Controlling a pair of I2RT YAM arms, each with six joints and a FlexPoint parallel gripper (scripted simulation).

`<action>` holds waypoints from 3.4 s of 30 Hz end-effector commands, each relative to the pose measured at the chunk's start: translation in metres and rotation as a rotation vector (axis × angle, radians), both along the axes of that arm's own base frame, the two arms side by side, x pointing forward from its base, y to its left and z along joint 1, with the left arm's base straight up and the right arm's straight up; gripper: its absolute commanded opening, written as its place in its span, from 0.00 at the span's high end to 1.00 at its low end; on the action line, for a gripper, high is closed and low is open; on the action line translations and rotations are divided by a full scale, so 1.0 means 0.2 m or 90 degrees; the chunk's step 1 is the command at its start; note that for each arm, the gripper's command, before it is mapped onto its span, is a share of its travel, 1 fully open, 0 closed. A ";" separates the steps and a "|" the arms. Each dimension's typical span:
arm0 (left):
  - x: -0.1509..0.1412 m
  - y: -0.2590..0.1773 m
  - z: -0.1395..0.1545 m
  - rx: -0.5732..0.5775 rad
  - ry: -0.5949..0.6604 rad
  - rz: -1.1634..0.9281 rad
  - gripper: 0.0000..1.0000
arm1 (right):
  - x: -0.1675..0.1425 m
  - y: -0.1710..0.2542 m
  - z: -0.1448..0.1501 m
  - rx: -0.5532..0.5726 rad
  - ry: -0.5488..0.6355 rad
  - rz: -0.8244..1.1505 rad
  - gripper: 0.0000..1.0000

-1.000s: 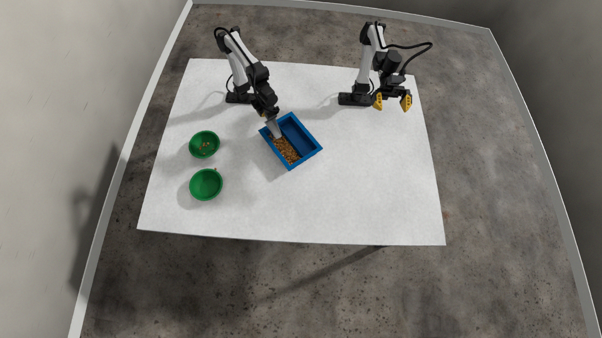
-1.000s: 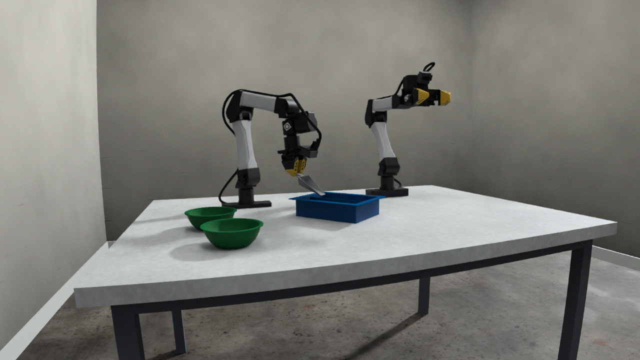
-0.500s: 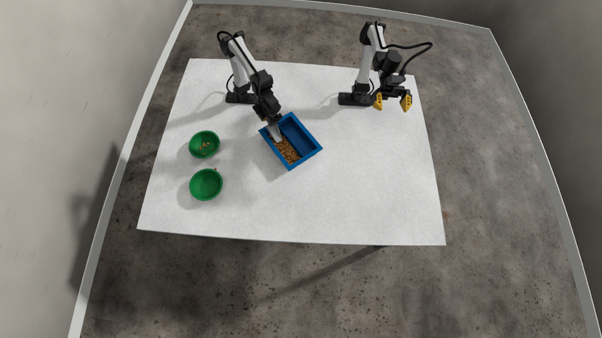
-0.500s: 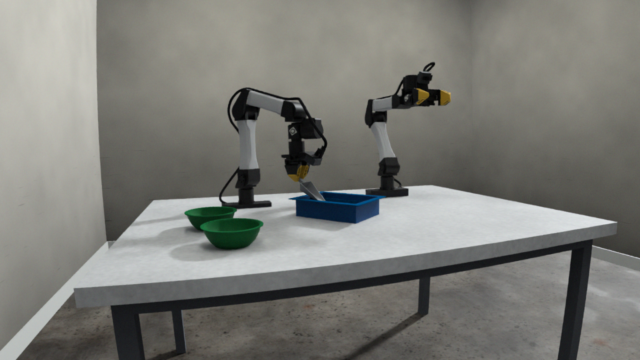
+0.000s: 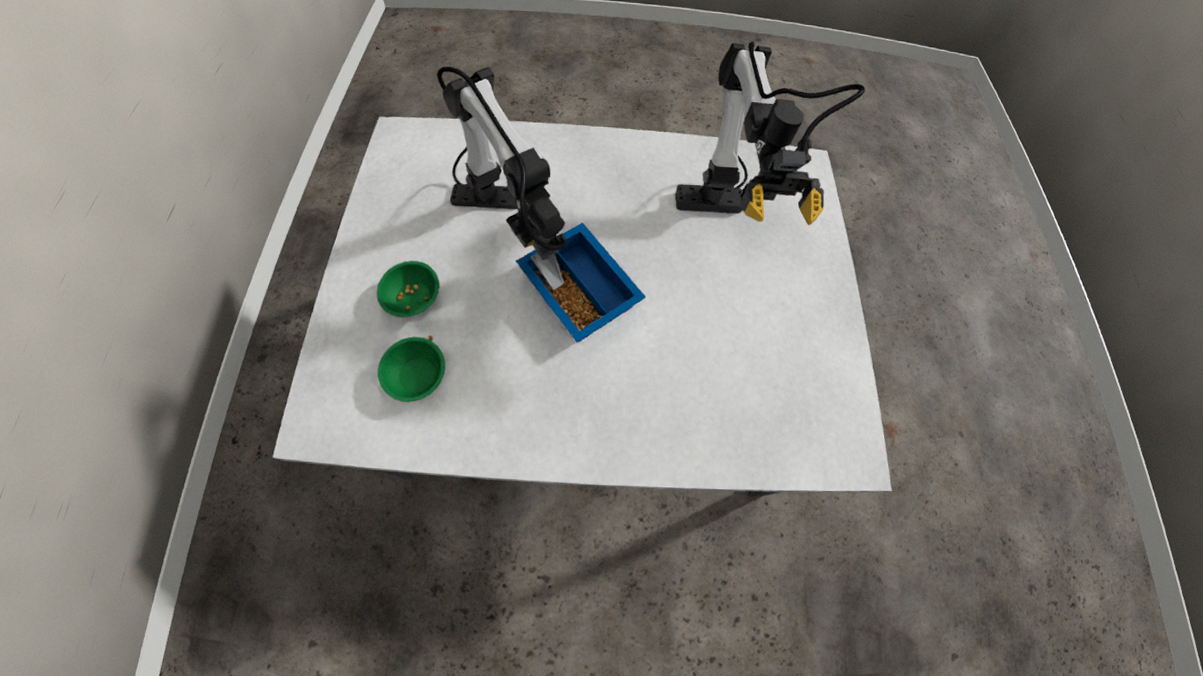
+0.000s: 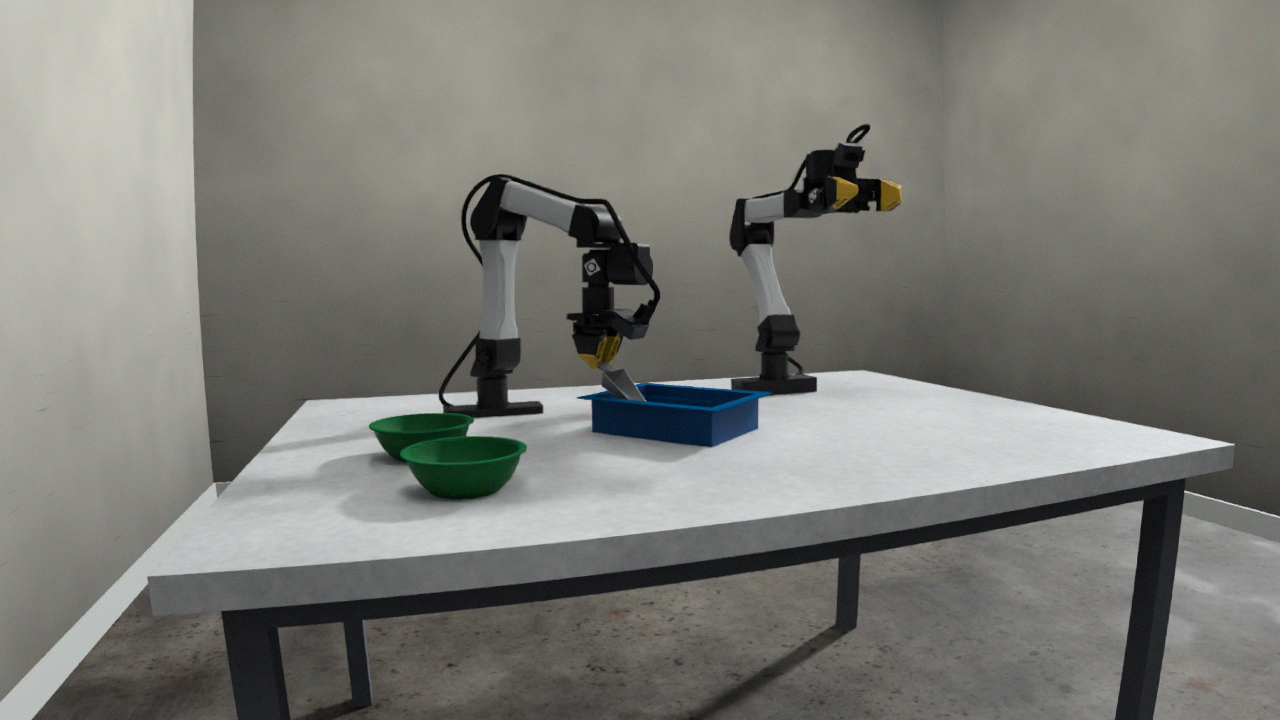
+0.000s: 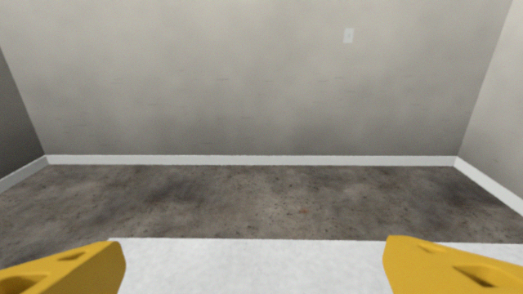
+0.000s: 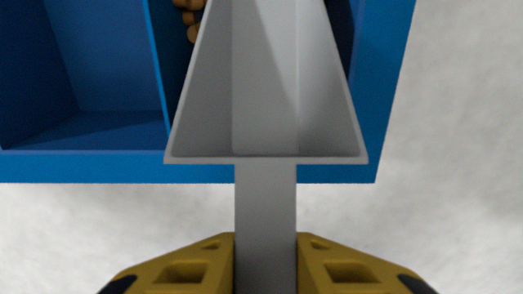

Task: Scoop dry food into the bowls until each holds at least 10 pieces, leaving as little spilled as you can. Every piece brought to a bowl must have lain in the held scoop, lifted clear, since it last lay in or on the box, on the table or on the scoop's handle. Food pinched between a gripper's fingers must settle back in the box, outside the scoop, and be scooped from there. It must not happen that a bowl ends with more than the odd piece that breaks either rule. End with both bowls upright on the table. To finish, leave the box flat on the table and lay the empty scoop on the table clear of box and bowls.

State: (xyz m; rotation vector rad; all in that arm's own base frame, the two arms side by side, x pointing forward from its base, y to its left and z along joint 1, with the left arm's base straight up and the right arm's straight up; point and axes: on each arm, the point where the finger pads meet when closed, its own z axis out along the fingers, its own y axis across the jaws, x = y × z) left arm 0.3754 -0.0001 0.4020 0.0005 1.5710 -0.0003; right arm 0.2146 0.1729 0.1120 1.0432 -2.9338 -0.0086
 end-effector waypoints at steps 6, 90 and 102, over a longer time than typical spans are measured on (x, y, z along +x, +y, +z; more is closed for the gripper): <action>-0.01 0.00 0.04 -0.001 -0.012 0.000 0.00 | 0.04 0.01 -0.06 -0.004 -0.004 -0.008 1.00; 0.09 -0.25 -0.21 -0.167 0.021 -0.090 0.72 | 0.10 0.11 -0.17 -0.011 0.021 0.002 1.00; 0.09 -0.56 -0.54 -0.327 0.108 -0.178 0.72 | 0.10 0.11 -0.17 -0.011 0.021 0.002 1.00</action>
